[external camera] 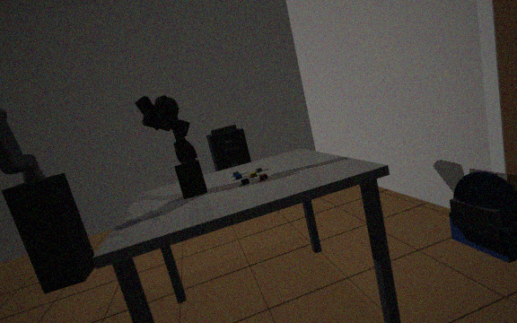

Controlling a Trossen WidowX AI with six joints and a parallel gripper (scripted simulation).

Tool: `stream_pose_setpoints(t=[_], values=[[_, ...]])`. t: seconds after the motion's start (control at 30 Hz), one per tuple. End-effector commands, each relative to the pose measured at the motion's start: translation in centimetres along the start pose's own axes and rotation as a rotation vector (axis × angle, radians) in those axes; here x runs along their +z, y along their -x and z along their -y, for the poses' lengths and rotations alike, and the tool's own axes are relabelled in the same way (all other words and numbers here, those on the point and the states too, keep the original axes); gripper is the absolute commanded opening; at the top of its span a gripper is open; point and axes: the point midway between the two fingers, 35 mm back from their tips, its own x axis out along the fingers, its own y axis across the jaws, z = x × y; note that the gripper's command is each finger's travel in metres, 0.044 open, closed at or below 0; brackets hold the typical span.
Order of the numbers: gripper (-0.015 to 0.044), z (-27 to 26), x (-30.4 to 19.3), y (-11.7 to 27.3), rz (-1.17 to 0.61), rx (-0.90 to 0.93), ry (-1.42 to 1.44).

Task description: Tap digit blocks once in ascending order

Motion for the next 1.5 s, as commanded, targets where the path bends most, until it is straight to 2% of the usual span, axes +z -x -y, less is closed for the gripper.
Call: stream_pose_setpoints(t=[0.0,0.23,0.4,0.6,0.83,1.47], values=[[0.0400,-0.2,0.1,-0.1,-0.003,0.009,0.002],[0.0400,-9.8,2.5,-4.4,-0.160,0.327,0.097],[0.0400,-17.9,2.7,-5.8,-0.328,0.548,0.188],[0.0400,-27.0,1.2,-5.0,-0.571,0.765,0.319],[0.0400,-35.6,-2.3,-1.5,-0.894,0.931,0.497],[0.0400,-36.3,-2.6,-1.0,-0.927,0.942,0.516]])
